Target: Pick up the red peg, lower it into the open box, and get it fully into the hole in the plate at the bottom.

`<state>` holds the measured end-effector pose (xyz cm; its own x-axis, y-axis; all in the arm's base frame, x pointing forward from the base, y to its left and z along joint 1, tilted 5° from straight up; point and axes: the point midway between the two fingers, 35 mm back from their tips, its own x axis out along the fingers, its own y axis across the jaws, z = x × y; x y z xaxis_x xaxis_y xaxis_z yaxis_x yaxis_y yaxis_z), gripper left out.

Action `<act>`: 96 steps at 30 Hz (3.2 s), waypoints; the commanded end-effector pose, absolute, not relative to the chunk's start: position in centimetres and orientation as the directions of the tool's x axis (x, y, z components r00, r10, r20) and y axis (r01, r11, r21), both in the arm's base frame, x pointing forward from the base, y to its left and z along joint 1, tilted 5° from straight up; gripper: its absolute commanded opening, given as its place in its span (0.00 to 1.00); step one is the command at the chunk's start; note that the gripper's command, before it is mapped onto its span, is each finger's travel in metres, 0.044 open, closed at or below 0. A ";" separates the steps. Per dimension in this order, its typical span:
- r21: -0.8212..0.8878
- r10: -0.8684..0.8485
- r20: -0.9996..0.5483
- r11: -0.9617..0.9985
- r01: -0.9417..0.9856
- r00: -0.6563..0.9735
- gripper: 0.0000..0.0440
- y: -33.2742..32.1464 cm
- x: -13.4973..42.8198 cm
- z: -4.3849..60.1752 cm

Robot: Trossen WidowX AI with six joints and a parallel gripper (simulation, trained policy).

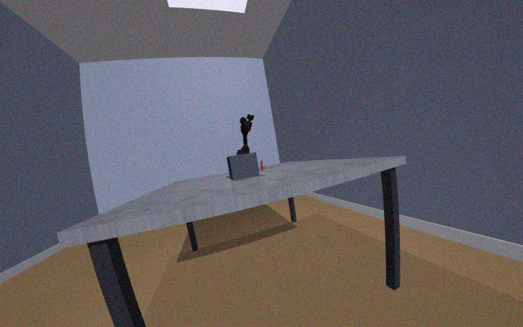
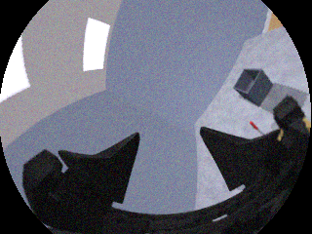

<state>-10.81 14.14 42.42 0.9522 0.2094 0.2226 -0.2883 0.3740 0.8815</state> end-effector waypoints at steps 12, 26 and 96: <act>0.917 0.040 0.095 0.385 -0.103 0.995 1.00 11.1 -4.1 43.6; 0.936 -0.155 -0.079 0.327 0.126 0.985 1.00 6.5 3.2 43.7; 0.401 0.311 -0.840 -0.194 0.895 0.444 1.00 6.5 23.2 26.6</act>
